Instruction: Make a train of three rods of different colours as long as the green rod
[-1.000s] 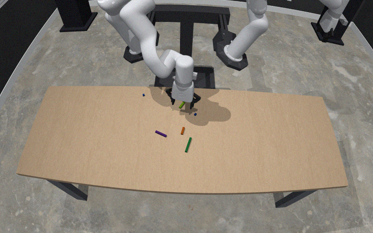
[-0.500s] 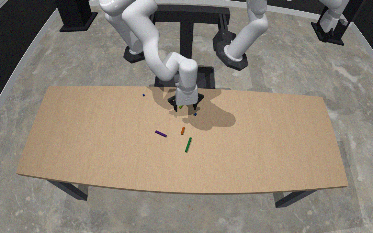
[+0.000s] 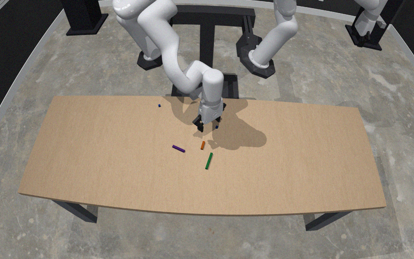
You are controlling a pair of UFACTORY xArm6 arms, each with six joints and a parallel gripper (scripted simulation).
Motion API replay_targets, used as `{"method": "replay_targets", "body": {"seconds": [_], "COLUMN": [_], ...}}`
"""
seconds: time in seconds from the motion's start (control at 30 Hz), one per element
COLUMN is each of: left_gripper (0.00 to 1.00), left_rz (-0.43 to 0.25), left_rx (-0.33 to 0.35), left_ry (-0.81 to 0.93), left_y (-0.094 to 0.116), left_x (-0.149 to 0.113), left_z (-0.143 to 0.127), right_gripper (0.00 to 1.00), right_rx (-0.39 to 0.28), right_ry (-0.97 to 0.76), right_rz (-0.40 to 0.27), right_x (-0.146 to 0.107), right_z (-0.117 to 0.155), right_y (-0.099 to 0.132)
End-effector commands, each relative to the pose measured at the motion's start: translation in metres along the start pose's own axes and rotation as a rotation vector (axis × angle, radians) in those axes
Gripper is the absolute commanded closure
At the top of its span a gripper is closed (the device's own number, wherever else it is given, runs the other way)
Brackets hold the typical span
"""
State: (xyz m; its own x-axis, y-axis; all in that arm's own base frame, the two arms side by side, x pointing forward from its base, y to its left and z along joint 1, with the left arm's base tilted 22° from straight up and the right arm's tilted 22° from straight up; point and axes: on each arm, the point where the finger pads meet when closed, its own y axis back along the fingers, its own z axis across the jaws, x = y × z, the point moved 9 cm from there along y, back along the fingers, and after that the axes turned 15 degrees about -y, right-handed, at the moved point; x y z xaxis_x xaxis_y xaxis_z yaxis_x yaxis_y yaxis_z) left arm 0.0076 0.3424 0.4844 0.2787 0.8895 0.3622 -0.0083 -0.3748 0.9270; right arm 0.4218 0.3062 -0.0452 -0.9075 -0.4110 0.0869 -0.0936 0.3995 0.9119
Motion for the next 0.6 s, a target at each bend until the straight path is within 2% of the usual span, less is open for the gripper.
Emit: {"method": "replay_targets", "body": {"seconds": [0.0,0.43,0.5,0.57], "left_gripper": [0.0,0.0,0.0,0.0], "left_rz": [0.005,0.005,0.005,0.005], "left_rx": [0.001,0.001,0.001,0.001], "left_ry": [0.0,0.0,0.0,0.0], "left_y": [0.002,0.002,0.002,0.002], "left_x": [0.001,0.001,0.001,0.001], "left_z": [0.0,0.0,0.0,0.0], "right_gripper": [0.0,0.0,0.0,0.0], "right_rx": [-0.01,-0.019,-0.019,-0.022], "right_ry": [0.165,0.569,0.569,0.688], "right_rz": [0.015,0.014,0.014,0.013], "right_x": [-0.012,-0.033,-0.033,-0.039], "right_z": [0.0,0.003,0.003,0.004], "right_y": [0.004,0.008,0.008,0.009]}}
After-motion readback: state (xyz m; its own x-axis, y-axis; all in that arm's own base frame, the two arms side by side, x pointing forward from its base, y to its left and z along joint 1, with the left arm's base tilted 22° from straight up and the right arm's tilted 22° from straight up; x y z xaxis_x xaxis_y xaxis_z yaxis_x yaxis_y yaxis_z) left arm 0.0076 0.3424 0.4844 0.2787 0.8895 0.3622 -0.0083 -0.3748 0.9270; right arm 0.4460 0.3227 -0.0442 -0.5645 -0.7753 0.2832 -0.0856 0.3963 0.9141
